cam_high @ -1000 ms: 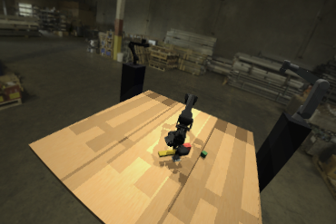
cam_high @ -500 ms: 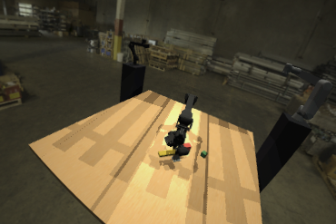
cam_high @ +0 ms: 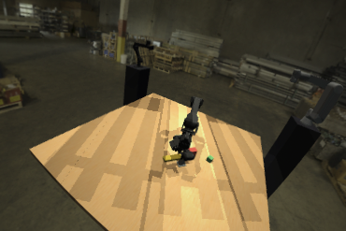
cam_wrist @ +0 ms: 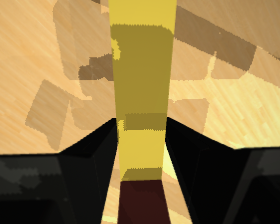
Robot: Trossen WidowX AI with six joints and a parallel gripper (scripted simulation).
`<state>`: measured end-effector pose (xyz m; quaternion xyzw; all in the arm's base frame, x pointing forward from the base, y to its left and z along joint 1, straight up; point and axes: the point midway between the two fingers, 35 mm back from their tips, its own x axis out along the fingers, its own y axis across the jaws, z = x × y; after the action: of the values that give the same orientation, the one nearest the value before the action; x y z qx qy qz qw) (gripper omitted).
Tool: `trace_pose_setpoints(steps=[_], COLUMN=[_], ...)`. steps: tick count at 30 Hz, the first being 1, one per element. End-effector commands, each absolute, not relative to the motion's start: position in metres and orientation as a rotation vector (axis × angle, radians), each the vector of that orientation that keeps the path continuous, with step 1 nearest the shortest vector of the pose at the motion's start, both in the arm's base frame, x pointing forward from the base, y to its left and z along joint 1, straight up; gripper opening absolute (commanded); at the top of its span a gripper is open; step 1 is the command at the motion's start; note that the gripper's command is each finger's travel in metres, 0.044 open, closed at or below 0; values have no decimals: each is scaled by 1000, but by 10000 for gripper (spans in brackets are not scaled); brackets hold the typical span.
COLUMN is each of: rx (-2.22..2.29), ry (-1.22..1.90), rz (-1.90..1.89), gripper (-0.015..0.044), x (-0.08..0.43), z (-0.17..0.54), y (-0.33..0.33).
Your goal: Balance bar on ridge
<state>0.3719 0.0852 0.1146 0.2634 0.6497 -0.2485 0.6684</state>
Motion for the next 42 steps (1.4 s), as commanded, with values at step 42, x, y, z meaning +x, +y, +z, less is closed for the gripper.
trace_pose_setpoints(steps=[42], rx=[594], ry=[1465], rz=[-560], gripper=[185], x=[372], z=[115], y=[85])
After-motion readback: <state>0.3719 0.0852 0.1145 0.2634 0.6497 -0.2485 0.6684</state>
